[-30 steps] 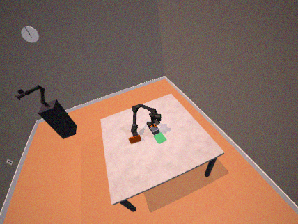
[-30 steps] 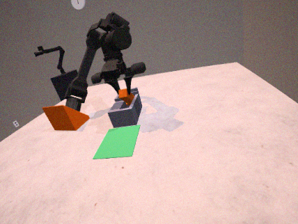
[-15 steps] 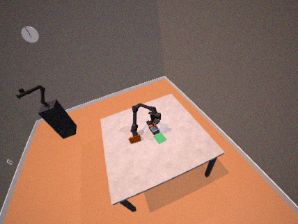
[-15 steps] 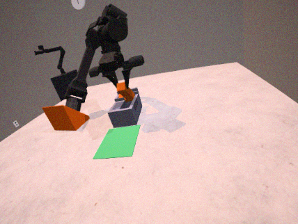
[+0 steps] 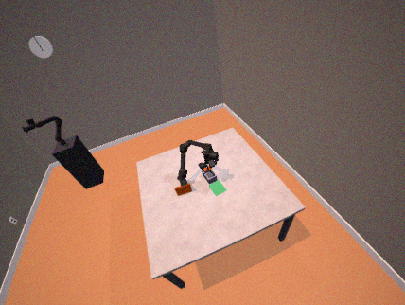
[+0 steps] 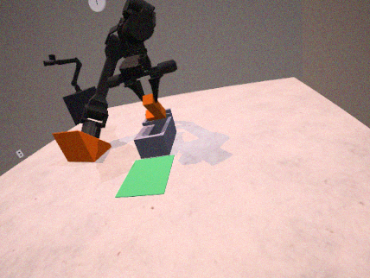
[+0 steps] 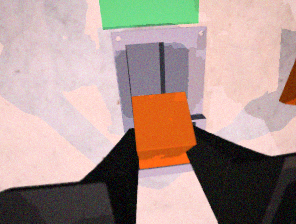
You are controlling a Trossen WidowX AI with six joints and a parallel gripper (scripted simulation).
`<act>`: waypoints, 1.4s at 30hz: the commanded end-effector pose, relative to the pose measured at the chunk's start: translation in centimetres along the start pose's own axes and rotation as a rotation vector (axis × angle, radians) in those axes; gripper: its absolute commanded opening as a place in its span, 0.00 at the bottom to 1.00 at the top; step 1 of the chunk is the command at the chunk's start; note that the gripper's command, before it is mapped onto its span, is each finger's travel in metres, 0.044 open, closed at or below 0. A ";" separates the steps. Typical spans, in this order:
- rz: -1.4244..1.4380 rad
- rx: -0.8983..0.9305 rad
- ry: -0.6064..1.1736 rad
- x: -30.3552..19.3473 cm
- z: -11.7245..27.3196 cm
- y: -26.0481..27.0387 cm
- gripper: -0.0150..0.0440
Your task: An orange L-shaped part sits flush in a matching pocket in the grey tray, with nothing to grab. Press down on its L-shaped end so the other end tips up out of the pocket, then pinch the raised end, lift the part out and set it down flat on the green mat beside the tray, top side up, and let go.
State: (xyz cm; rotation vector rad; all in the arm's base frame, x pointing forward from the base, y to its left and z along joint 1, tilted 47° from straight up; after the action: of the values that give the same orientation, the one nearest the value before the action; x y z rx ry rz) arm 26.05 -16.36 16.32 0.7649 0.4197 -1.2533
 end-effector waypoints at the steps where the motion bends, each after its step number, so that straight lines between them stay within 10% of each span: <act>1: 0.003 0.001 -0.007 -0.1 0.7 -0.1 0.25; 42: 0.007 -0.008 -0.001 10.8 1.6 -2.9 0.25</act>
State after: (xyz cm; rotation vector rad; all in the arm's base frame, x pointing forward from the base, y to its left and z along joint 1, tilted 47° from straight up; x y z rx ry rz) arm 26.13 -24.28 10.57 0.7610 0.4208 -1.2511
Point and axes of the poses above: the point midway between the two fingers, 35 mm back from their tips, its own z axis back along the fingers, its own y axis across the jaws, x = y × z, the point moved 8 cm from there along z, back along the fingers, and after that the axes turned 10 degrees about z, right-handed, at the moved point
